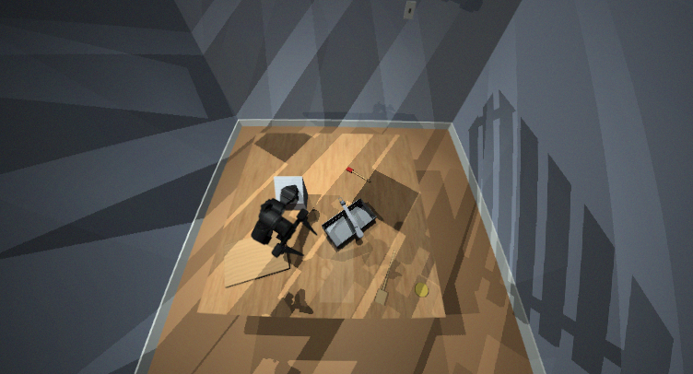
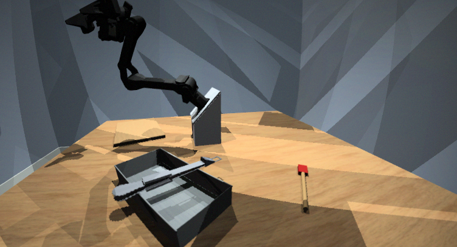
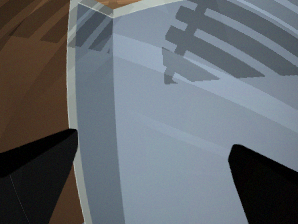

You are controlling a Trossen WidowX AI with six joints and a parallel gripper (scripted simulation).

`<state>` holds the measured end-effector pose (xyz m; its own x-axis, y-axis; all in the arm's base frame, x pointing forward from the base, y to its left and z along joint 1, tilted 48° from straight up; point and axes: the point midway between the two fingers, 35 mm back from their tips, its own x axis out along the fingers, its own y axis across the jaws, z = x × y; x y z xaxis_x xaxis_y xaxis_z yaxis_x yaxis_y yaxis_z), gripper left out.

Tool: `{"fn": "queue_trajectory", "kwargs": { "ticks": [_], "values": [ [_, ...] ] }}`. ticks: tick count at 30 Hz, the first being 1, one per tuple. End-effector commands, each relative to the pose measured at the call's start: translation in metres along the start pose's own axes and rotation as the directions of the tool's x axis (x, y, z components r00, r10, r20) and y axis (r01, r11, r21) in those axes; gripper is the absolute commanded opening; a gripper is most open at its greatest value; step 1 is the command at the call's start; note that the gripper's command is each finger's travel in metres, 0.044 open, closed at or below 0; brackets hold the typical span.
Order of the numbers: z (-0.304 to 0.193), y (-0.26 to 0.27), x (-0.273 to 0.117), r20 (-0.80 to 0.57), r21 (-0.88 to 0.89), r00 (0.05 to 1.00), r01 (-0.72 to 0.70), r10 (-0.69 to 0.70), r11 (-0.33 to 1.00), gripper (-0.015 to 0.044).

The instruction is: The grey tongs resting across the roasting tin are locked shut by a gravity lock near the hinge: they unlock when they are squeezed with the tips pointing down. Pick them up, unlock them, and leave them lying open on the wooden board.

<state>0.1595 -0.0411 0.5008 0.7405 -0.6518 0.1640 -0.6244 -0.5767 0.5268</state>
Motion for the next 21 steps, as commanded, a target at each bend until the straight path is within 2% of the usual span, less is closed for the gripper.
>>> {"fn": "queue_trajectory", "kwargs": {
  "ticks": [1,3,6,16,19,21],
  "values": [
    [-0.001,0.000,0.000,-0.002,-0.016,1.000,-0.005,0.005,1.000,0.0374],
    [-0.004,-0.003,0.001,-0.014,-0.109,0.999,-0.032,0.031,0.993,0.0321],
    [-0.013,-0.013,0.006,-0.040,-0.399,0.996,-0.091,0.082,0.912,0.0260],
    [-0.029,-0.031,0.017,-0.136,-0.644,0.976,-0.217,0.170,0.734,0.0260],
    [-0.032,-0.040,0.025,-0.159,-0.781,0.968,-0.242,0.192,0.576,0.0260],
    [-0.033,-0.052,0.033,-0.176,-0.892,0.965,-0.240,0.195,0.383,0.0260]
  ]
}}
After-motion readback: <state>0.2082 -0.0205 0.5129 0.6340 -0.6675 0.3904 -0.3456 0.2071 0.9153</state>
